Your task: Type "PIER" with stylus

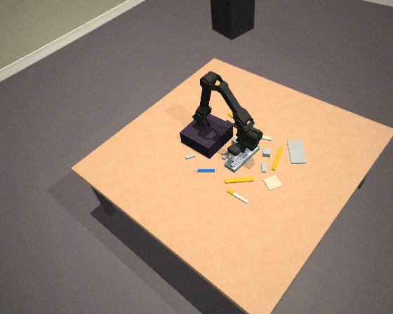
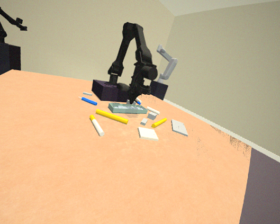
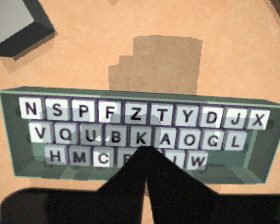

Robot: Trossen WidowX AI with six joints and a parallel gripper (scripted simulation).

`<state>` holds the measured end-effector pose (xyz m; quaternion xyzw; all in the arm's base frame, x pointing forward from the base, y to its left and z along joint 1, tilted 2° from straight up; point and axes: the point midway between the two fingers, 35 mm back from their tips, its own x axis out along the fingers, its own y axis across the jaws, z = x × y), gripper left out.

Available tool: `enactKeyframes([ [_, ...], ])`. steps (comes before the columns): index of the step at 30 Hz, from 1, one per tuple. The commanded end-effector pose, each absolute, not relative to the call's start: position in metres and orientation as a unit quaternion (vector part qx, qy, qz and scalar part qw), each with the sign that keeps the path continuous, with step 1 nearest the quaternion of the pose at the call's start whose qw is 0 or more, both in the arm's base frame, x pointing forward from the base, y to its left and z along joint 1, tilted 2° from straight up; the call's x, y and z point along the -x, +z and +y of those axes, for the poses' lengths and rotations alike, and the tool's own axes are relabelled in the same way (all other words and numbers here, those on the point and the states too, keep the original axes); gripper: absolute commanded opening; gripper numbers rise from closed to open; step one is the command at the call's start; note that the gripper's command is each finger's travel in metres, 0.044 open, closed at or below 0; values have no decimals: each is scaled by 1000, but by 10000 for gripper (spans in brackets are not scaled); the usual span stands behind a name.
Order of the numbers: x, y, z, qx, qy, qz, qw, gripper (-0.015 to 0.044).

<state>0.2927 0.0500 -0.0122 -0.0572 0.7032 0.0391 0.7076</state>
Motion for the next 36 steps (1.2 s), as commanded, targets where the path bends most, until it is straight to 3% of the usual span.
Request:
enactKeyframes([
  [1, -291, -13, 47, 60, 40, 704, 707, 0],
  [14, -302, -11, -24, 63, 38, 704, 707, 0],
  [25, -300, -11, -23, 63, 38, 704, 707, 0],
  [30, -266, -12, -1, 62, 39, 705, 706, 0],
  [36, -264, -12, 0, 62, 39, 705, 705, 0],
])
